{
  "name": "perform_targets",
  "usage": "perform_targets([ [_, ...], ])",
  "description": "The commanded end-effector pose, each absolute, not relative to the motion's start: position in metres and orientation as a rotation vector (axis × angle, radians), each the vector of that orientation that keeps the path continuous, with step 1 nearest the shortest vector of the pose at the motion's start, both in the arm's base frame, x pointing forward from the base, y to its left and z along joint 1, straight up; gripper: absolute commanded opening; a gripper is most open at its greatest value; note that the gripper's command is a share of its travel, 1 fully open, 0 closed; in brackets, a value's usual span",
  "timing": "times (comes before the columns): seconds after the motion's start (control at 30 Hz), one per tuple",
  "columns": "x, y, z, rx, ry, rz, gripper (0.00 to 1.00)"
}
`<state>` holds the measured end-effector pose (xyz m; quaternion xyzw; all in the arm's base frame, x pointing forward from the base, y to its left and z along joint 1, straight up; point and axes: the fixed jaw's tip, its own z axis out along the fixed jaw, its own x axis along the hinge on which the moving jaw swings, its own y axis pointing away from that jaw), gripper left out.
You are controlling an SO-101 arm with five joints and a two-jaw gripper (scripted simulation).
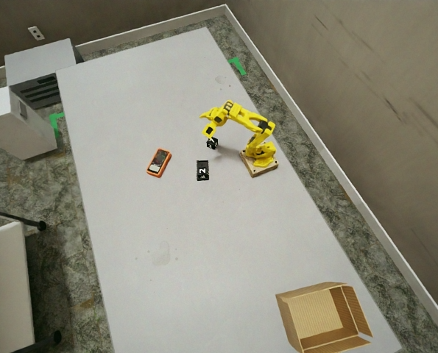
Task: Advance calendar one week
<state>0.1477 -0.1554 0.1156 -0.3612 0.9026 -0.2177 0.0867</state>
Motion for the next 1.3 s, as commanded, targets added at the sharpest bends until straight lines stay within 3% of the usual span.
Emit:
perform_targets([
  [0.0, 0.146, -0.157, 0.124, -1.063, 2.668, -0.7, 0.35],
  [0.7, 0.148, -0.157, 0.124, -0.934, 2.695, -0.683, 0.35],
  [1.27, 0.159, -0.156, 0.123, -0.361, 2.75, -0.581, 0.35],
])
